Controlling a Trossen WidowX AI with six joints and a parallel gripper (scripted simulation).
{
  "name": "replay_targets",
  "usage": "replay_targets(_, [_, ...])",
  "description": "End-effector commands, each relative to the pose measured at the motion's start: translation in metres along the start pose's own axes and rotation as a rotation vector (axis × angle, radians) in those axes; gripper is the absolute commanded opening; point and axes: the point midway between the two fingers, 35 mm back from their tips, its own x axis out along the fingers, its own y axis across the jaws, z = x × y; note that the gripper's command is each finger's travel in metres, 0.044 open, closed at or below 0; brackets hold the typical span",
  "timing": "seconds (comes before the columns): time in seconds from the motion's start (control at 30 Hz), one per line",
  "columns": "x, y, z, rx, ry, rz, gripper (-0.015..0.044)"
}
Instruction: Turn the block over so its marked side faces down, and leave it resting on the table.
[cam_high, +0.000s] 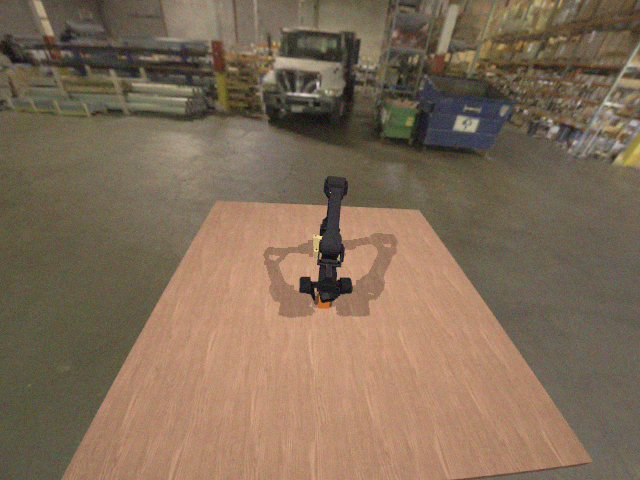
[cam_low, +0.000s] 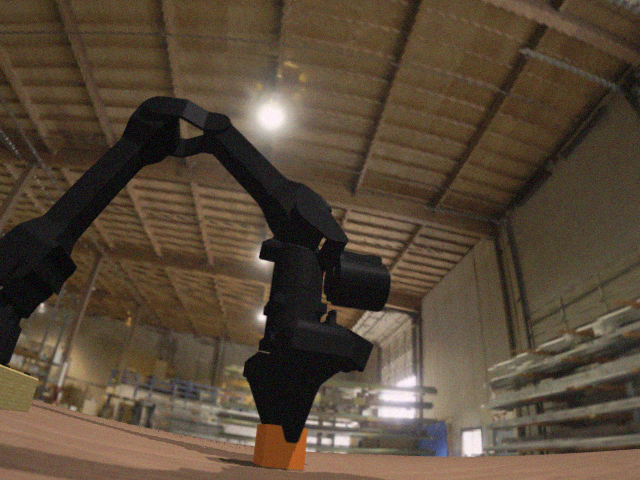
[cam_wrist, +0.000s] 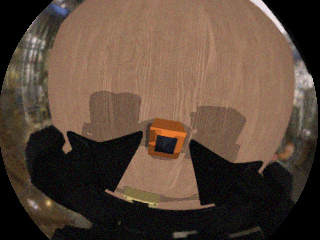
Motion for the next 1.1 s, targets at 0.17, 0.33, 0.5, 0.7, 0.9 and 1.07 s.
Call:
replay_targets(0.17, [0.002,0.0,0.0,0.0,0.005,0.0,0.0184])
replay_targets(0.33, [0.002,0.0,0.0,0.0,0.005,0.0,0.015])
replay_targets(0.5, [0.002,0.0,0.0,0.0,0.005,0.0,0.0117])
replay_targets(0.7, [0.001,0.0,0.0,0.0,0.005,0.0,0.0057])
replay_targets(0.9, [-0.028,0.0,0.0,0.0,0.005,0.0,0.0])
replay_targets(1.07, [-0.027,0.0,0.0,0.001,-0.019,0.0,0.0])
